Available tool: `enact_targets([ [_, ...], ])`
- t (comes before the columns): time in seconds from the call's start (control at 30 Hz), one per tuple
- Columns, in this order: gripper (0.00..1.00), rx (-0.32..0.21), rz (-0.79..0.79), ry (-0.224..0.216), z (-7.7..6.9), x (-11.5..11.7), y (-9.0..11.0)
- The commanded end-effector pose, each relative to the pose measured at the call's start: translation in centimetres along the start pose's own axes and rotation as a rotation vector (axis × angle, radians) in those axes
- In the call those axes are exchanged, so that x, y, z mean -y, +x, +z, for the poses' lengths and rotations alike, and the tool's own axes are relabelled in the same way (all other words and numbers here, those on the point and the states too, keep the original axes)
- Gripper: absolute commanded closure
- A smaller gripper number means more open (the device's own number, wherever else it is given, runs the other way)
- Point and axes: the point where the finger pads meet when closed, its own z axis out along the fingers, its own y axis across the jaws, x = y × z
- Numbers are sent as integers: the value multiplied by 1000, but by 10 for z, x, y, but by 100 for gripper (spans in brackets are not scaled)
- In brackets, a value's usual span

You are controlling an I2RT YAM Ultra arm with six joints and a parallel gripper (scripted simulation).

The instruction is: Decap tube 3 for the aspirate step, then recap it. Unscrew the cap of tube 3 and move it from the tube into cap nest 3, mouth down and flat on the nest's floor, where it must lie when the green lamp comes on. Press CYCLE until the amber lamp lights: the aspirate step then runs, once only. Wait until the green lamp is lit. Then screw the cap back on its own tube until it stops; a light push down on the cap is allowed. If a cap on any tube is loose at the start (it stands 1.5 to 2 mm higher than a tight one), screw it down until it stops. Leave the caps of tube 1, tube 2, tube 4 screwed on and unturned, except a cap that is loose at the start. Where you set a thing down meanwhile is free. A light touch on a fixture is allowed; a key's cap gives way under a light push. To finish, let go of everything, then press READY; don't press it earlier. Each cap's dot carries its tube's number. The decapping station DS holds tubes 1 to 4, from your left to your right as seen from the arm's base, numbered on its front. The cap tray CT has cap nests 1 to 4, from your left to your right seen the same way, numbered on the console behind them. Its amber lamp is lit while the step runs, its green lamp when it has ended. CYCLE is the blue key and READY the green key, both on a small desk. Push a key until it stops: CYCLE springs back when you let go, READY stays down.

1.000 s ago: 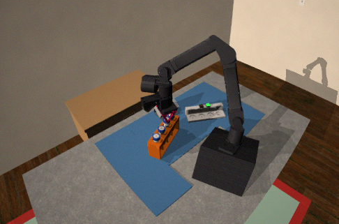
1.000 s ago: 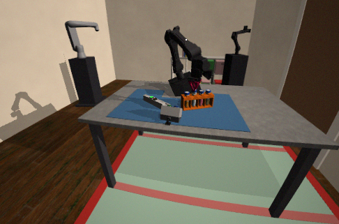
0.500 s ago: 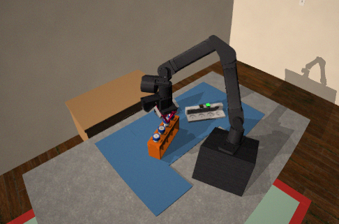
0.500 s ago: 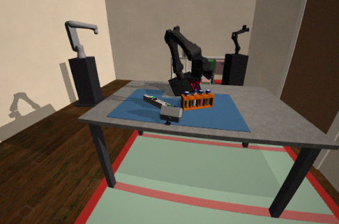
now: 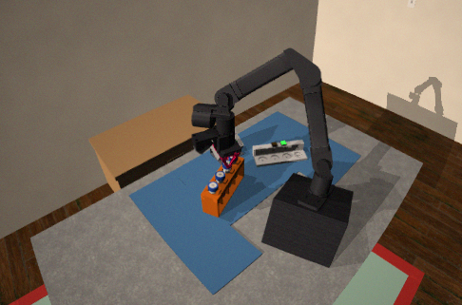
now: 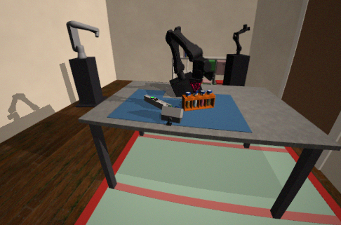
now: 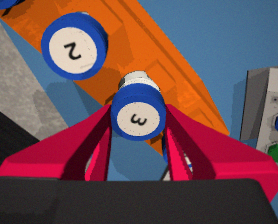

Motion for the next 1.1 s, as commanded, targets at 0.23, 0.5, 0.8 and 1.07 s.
enact_targets([
  [0.23, 100, 12, 0, 9, 2, 2, -3],
  [0.5, 100, 12, 0, 9, 3, 2, -3],
  [0.8, 51, 12, 0, 9, 3, 2, -3],
  [1.07, 51, 12, 0, 9, 3, 2, -3],
])
